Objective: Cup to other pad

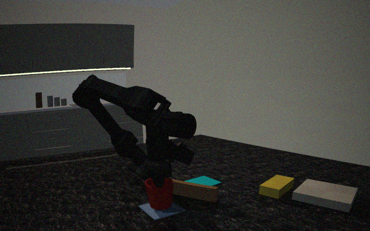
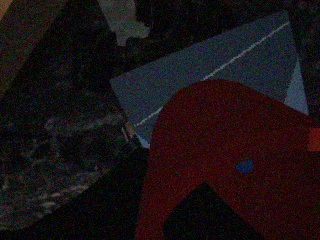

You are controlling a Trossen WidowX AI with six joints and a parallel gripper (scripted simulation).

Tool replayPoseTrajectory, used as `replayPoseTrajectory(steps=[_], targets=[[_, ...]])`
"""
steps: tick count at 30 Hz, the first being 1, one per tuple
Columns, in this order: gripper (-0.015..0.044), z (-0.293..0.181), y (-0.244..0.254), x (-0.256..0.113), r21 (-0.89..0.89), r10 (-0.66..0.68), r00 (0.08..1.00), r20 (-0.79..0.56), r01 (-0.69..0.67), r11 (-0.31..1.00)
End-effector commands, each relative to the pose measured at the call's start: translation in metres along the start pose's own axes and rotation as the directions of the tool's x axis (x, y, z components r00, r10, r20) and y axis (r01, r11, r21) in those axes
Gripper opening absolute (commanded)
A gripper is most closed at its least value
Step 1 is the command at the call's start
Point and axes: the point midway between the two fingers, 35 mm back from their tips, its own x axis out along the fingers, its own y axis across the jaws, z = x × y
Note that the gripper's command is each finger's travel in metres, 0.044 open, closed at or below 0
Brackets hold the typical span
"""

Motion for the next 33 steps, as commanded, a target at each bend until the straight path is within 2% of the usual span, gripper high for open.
replayPoseTrajectory(steps=[1, 16, 33], targets=[[0.0000, 0.003, -0.002, -0.015, 0.004, -0.006, 1.000, 0.012, 0.006, 1.000], [0.0000, -0.001, 0.000, -0.059, 0.000, -0.008, 1.000, 0.007, 0.008, 1.000], [0.0000, -0.003, 0.001, -0.057, -0.005, -0.009, 1.000, 0.000, 0.009, 1.000]])
